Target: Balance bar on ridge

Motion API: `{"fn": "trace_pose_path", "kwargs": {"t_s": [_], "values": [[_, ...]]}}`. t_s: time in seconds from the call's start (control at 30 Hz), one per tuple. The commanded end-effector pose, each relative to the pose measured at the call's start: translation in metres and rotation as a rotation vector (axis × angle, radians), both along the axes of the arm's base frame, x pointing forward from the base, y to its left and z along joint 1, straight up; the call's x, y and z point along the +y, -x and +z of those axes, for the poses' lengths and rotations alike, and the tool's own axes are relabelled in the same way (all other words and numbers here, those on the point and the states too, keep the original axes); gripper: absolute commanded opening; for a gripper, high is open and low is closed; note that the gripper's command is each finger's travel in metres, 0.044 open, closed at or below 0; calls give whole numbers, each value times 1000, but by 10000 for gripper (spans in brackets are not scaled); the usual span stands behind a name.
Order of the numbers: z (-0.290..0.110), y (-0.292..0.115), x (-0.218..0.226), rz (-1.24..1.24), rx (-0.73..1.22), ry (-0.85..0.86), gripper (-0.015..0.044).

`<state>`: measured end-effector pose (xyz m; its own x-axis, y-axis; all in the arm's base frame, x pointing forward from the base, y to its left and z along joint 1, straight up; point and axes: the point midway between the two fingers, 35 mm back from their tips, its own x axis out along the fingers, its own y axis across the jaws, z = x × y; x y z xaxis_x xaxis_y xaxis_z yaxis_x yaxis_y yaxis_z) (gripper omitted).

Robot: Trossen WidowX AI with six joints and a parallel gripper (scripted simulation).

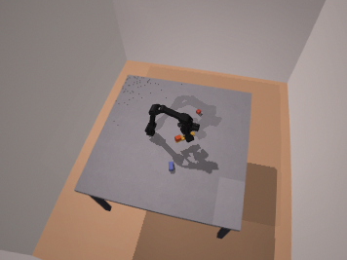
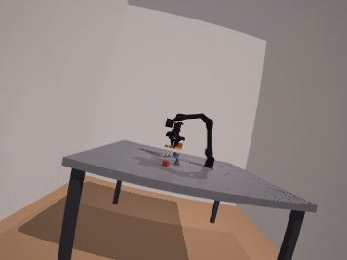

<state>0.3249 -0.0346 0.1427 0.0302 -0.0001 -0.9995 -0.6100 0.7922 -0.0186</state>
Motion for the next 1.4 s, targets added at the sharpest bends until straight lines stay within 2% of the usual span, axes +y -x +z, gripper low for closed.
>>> {"fn": "trace_pose_path", "kwargs": {"t_s": [0.0, 0.7, 1.37], "values": [[4, -3, 7, -14, -5, 2, 0], [6, -13, 84, -160, -6, -11, 0], [8, -6, 159, -303, -3, -23, 0]]}}
